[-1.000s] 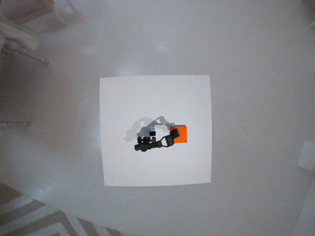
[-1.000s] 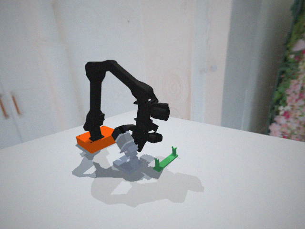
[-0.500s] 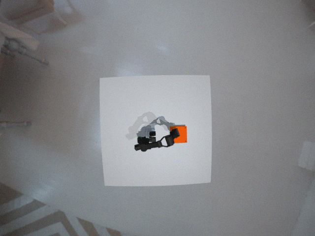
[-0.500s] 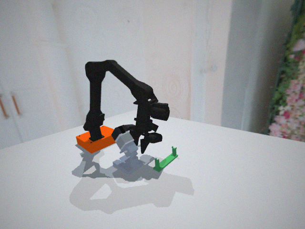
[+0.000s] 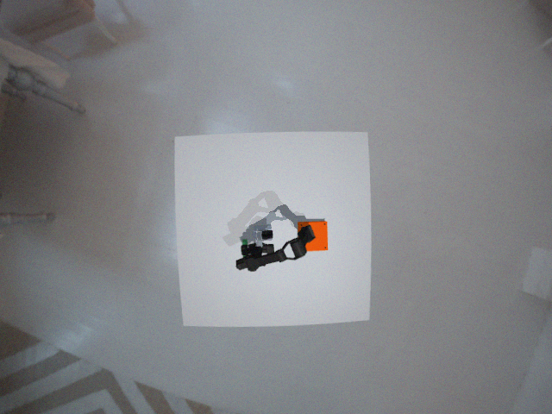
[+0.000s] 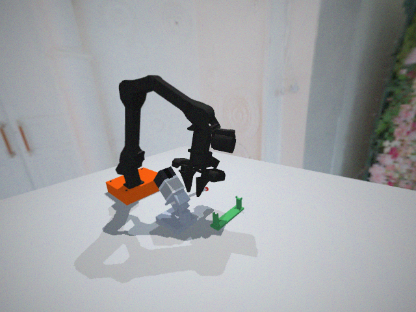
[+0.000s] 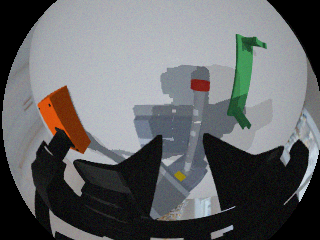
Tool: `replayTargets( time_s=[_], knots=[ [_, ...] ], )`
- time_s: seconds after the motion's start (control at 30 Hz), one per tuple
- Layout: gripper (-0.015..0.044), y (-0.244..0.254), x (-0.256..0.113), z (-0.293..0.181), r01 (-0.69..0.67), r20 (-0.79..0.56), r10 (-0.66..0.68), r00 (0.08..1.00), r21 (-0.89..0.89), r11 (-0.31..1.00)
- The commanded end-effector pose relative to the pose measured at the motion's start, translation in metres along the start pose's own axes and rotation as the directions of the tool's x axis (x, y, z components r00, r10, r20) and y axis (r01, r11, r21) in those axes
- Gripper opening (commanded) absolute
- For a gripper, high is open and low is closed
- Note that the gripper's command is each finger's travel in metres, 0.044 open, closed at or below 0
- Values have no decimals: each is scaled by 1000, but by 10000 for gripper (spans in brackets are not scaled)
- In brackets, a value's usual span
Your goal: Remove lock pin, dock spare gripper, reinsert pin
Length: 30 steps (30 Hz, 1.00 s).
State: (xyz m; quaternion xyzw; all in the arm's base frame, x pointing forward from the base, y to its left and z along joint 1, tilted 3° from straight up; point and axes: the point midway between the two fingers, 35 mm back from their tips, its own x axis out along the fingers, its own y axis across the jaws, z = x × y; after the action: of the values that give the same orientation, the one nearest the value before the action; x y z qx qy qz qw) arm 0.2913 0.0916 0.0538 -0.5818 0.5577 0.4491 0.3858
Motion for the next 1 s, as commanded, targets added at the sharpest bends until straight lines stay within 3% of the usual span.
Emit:
replayTargets(
  time_s=[0.0, 0.8, 0.97],
  knots=[
    [200, 0, -9, 4, 1, 2, -1, 1000, 1, 1000],
    [200, 8, -65, 28, -13, -29, 13, 1000, -28, 1000],
    [331, 8, -58, 25, -14, -32, 13, 999, -30, 999]
  ],
)
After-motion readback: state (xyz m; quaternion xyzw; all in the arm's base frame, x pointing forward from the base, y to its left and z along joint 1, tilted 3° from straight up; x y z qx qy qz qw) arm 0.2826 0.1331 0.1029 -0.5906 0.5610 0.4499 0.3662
